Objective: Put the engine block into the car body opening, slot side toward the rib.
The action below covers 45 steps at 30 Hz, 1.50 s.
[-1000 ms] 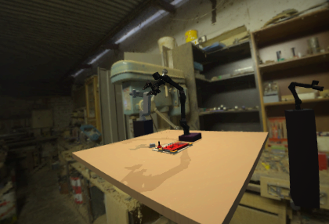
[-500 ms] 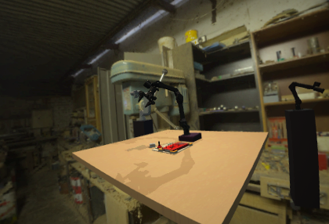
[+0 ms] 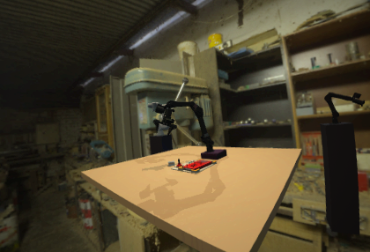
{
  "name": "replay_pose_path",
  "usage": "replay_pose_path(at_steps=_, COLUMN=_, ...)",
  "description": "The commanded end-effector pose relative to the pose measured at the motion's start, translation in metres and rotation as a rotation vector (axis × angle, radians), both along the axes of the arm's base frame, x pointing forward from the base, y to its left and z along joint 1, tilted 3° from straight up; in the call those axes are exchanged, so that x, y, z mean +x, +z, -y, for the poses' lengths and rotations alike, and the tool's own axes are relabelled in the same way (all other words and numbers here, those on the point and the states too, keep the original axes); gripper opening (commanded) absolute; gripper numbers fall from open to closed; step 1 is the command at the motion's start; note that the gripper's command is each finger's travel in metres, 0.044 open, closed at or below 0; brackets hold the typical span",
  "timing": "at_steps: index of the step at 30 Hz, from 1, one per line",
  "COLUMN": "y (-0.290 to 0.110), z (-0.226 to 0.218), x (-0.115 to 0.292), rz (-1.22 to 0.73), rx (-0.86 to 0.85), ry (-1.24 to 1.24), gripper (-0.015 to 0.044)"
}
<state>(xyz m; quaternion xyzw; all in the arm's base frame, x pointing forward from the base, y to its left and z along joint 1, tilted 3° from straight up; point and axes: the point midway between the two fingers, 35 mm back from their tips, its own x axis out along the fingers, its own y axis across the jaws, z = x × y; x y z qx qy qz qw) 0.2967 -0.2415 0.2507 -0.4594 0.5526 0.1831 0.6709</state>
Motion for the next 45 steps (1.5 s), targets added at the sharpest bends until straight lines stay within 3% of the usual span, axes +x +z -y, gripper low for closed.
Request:
replay_pose_path(at_steps=1, y=-0.028, z=-0.011, x=0.004, rz=-0.051, rx=0.078, ry=-0.059, gripper=0.044)
replay_pose_path(at_steps=11, y=-0.106, z=-0.051, x=0.008, rz=-0.222, rx=0.262, ry=-0.255, gripper=0.044)
replay_pose_path(at_steps=16, y=-0.113, z=-0.053, x=0.009, rz=-0.234, rx=0.271, ry=-0.268, gripper=0.044)
replay_pose_path(at_steps=21, y=-0.177, z=-0.046, x=0.017, rz=-0.234, rx=0.27, ry=-0.268, gripper=0.044)
replay_pose_path(at_steps=45, y=-0.218, z=-0.046, x=0.02, rz=-0.234, rx=0.27, ry=-0.268, gripper=0.044)
